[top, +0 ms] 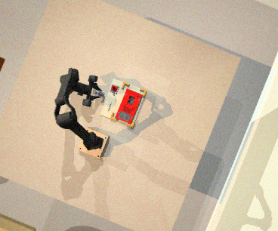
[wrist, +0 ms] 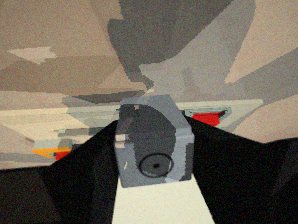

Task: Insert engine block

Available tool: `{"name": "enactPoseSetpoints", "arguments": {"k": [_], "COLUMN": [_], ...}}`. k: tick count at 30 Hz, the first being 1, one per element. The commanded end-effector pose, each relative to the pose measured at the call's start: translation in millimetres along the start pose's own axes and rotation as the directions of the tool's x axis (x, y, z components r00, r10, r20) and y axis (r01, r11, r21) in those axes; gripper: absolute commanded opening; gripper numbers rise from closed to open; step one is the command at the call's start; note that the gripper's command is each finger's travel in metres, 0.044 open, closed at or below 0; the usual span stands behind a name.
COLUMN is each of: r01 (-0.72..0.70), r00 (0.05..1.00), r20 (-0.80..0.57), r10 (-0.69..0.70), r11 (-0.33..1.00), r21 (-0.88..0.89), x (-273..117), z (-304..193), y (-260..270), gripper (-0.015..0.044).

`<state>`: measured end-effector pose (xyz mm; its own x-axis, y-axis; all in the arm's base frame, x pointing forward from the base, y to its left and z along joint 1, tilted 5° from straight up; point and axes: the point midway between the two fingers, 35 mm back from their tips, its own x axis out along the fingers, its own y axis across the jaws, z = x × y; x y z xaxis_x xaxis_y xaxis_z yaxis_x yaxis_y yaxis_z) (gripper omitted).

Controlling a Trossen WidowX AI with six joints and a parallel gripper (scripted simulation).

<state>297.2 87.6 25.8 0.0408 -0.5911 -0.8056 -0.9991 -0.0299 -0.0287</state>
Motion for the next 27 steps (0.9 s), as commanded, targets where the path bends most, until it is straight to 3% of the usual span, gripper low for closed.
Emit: {"name": "enactPoseSetpoints", "arguments": {"k": [1,11,27], "r01": [-0.004,-0.004,-0.001], "r00": [1.000,1.000,1.000], "r20": [-0.002,-0.002,-0.004], "r10": [0.004,0.004,0.001], "r11": [1.000,1.000,1.000], "r21": [0.000,0.000,-0.002], "x": [7.0,11.3,10.0], "z": [5.5,9.6,8.3], "y": [1.2,0.6,0.6], "gripper": [0.0000,0.0000,0.0420]}}
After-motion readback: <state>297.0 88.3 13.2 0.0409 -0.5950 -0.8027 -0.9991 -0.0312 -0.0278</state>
